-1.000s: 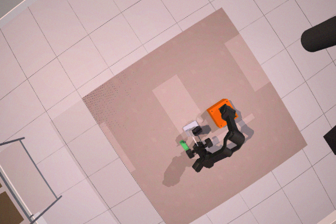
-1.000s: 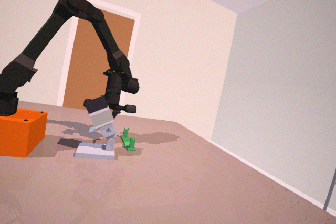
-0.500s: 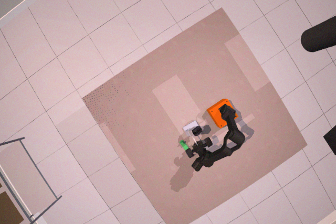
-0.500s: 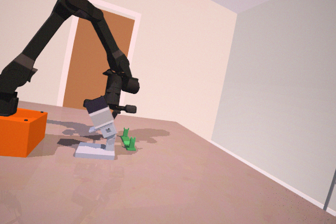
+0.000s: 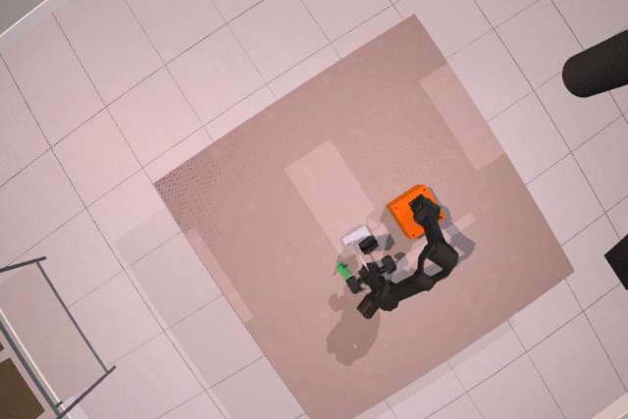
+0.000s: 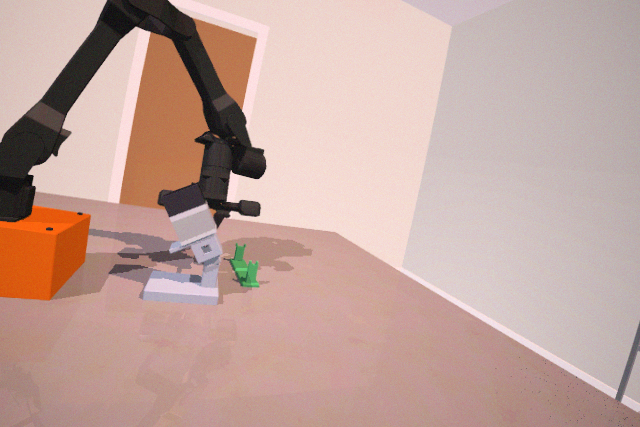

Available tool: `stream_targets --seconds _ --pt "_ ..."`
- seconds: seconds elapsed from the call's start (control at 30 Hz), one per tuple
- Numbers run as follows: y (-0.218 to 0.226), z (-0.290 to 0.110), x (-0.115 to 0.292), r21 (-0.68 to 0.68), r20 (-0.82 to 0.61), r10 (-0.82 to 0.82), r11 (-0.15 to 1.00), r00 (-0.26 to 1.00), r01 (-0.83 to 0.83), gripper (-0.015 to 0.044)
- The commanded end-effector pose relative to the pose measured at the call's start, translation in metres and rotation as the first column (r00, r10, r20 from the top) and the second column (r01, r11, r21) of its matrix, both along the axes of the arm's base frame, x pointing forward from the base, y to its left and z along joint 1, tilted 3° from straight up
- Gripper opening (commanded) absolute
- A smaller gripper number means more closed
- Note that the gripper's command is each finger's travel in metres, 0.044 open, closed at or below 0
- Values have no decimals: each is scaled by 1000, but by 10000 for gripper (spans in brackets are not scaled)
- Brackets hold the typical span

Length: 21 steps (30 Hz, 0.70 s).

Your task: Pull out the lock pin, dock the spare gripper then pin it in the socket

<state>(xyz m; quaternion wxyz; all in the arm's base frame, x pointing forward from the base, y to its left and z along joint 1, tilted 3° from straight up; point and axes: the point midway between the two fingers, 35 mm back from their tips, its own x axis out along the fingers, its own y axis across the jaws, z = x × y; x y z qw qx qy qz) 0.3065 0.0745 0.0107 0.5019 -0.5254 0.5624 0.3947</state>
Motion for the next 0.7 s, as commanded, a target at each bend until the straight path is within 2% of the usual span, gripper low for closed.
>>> stream_targets --seconds 0.0,0.67 --pt "-3 -1 -2 -6 -3 3 1000 1000 -3 0" --pt "-11 -2 -3 -7 5 3 1000 1000 -3 0"
